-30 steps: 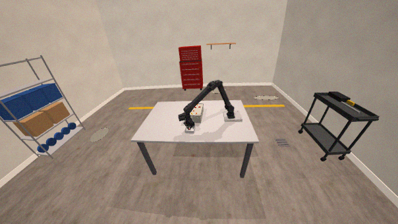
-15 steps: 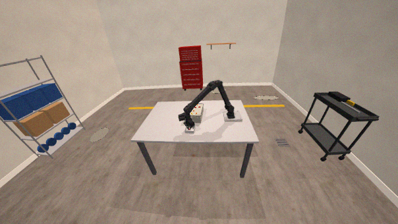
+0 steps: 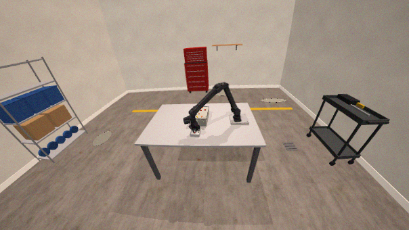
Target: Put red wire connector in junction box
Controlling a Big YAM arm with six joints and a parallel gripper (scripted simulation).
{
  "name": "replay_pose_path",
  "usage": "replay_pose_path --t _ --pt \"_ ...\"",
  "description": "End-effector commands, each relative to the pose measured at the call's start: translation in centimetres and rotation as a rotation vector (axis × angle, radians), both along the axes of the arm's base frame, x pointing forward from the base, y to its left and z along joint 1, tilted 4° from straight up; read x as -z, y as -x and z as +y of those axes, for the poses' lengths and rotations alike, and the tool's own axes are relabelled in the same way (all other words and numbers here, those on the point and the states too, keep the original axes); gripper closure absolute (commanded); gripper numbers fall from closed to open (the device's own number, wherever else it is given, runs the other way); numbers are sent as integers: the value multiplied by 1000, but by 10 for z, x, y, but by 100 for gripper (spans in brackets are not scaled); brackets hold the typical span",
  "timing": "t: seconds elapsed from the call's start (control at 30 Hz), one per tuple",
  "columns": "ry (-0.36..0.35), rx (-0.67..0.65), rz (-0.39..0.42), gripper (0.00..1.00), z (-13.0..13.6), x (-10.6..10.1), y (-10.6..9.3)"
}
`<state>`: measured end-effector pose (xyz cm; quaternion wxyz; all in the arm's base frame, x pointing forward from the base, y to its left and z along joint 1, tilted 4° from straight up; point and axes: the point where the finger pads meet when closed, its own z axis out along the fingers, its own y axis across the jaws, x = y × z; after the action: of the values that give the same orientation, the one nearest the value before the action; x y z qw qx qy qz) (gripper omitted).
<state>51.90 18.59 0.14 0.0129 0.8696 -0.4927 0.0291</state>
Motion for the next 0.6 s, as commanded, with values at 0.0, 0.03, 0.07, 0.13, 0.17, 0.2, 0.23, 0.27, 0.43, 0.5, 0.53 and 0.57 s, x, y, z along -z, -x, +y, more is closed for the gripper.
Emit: replay_pose_path --t 0.0,0.03,0.07,0.13,0.17,0.2,0.23,0.27,0.43,0.5,0.53,0.57 --pt "-20 -4 -57 71 7 -40 -18" --pt "-21 -4 -59 71 8 -44 -18" --pt "-21 -4 -59 71 8 -44 -18" --pt "-21 -4 -61 71 8 -48 -18" --pt "-22 -4 -63 71 9 -51 -18" --pt "-23 -4 -65 71 10 -54 -18" --pt "-23 -4 -66 71 10 -58 -18" --pt "-24 -4 -67 71 11 -60 -18" --pt "-26 -4 -71 71 14 -73 -18" --pt "-25 -4 -69 71 15 -75 -17" --pt "-24 -3 -66 71 15 -74 -17" --pt "-22 -2 -62 71 15 -73 -17"
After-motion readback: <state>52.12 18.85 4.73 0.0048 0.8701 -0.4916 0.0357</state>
